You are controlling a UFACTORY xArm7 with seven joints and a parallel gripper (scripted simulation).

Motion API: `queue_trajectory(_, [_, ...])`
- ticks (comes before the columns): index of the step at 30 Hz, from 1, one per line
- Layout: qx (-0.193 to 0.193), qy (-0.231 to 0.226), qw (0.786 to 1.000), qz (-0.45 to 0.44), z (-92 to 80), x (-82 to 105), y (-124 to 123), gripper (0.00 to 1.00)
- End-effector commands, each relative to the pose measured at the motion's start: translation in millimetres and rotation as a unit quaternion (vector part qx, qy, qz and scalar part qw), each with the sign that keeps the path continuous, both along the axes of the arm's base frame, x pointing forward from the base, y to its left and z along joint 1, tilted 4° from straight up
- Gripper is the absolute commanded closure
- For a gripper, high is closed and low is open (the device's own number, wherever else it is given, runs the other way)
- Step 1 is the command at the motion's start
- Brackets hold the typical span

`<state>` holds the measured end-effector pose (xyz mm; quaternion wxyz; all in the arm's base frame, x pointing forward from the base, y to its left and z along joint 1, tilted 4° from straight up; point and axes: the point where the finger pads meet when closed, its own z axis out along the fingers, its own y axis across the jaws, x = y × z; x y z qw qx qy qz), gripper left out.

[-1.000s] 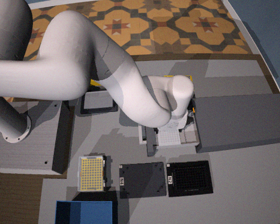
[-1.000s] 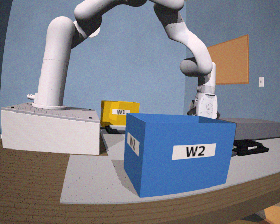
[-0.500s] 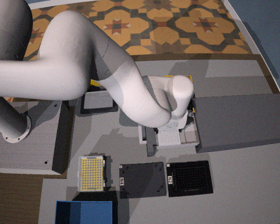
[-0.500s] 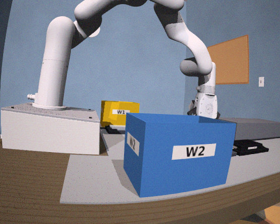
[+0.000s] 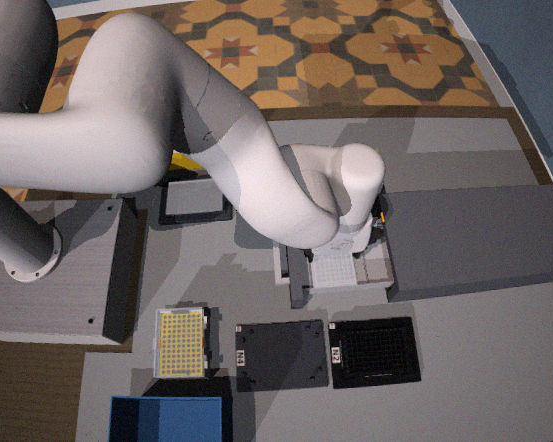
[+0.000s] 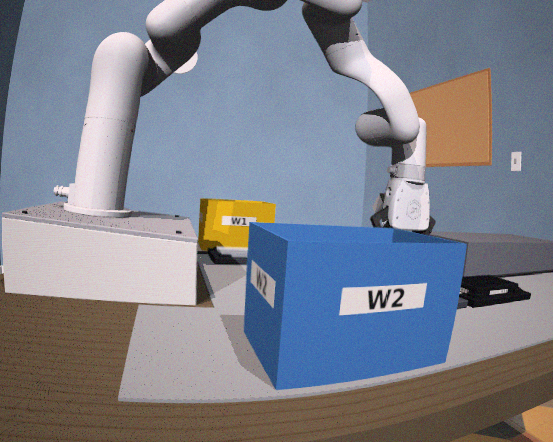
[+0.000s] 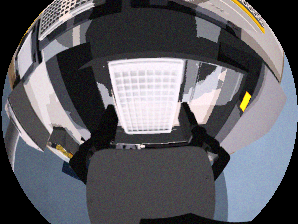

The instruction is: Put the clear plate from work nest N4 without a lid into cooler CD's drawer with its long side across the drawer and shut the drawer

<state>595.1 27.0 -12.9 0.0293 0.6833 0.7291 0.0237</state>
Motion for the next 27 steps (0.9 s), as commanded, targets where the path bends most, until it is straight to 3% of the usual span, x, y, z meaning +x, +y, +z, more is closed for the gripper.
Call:
queue_trajectory(1, [0.000,-0.002,1.000,0.000,7.6,1.1,0.1,0.00])
queue_trajectory(27, [0.000,-0.002,1.000,0.000,47.5,-2.0,0.4,0.00])
